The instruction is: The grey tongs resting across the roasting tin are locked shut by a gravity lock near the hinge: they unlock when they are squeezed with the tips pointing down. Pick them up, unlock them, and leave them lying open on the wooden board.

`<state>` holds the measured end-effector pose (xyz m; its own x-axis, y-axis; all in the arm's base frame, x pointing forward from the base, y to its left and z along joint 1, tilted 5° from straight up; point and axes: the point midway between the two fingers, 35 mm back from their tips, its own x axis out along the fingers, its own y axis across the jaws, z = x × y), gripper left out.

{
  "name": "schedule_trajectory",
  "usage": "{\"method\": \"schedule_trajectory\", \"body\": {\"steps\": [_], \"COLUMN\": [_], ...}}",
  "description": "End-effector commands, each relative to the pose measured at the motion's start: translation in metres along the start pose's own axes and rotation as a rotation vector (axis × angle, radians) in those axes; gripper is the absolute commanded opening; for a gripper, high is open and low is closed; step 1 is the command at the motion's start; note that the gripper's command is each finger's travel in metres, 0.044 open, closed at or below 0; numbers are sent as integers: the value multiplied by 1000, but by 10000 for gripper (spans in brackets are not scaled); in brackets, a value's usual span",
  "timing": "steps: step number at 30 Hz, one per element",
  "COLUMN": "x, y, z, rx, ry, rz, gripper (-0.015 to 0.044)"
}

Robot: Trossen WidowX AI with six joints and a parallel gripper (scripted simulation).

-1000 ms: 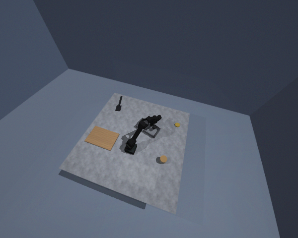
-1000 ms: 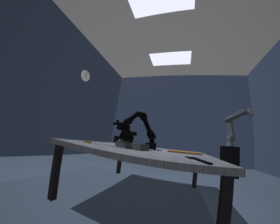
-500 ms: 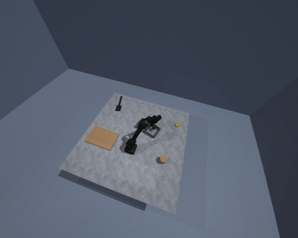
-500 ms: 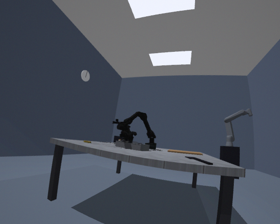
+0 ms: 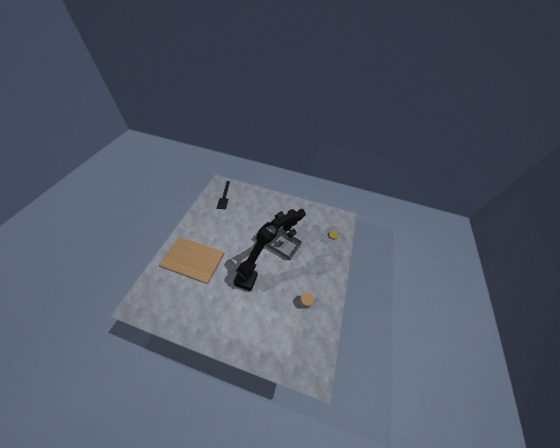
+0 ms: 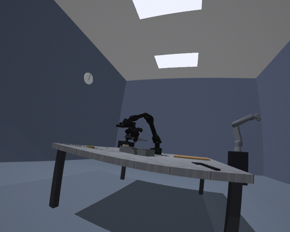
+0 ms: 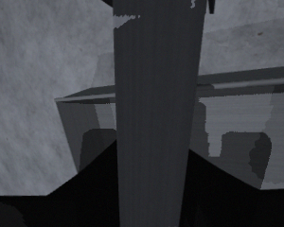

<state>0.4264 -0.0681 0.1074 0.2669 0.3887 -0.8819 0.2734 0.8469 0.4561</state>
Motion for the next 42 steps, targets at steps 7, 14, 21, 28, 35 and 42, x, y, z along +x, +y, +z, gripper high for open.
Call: {"method": "schedule_trajectory", "body": {"steps": [7,14,21,28,35,42], "x": [5,7,4,3,10,31], "y": [-2,-5,-6,-6,4,45], "z": [-4,-10,-13,-13,-17,-31], "rx": [13,16,9,7,-29,-154], "ry": [22,31,17,12,24,61], "rz": [-92,-284,-477,-516,-508,-500], "gripper": [-150,-150,-150,-150,-150,-150]}}
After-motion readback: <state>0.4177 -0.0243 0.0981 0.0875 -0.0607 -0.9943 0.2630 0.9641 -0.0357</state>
